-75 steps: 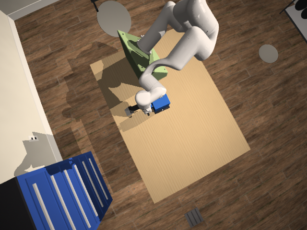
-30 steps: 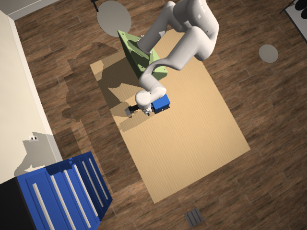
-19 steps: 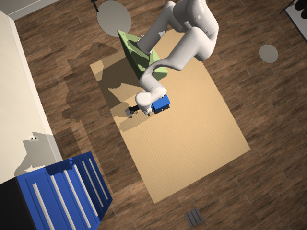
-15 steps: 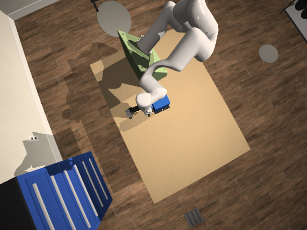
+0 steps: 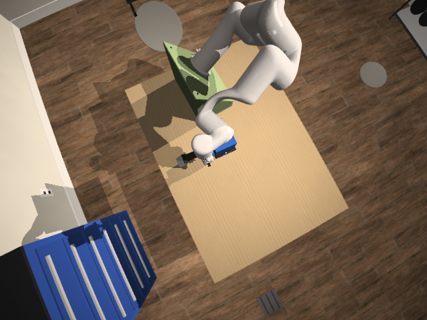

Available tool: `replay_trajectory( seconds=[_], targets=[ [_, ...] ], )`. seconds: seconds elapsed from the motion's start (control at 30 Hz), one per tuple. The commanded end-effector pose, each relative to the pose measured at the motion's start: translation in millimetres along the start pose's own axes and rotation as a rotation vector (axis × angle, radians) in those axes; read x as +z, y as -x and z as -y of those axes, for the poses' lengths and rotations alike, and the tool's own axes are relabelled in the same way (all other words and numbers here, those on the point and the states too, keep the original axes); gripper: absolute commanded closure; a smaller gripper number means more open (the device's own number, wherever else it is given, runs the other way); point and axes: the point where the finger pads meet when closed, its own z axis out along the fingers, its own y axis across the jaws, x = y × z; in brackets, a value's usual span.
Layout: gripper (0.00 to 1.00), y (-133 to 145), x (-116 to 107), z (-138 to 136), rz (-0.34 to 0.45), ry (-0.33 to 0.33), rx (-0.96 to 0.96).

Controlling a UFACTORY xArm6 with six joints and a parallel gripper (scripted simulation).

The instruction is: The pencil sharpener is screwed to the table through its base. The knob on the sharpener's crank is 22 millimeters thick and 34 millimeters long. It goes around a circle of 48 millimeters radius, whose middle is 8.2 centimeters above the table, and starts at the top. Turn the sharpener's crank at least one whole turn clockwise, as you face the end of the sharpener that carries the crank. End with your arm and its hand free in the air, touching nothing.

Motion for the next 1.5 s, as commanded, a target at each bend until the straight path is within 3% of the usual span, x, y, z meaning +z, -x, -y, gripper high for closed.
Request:
replay_trajectory(
  seconds=[0.0,0.67,1.47],
  targets=[
    [1.0,-0.5,4.0,8.2,-0.002,-0.003,-0.001],
    [1.0,-0.5,39.1,22.0,-0.002,-0.003,-0.001],
    [1.0,-0.5,42.2,21.9,-0.002,-0.003,-0.001]
  ],
)
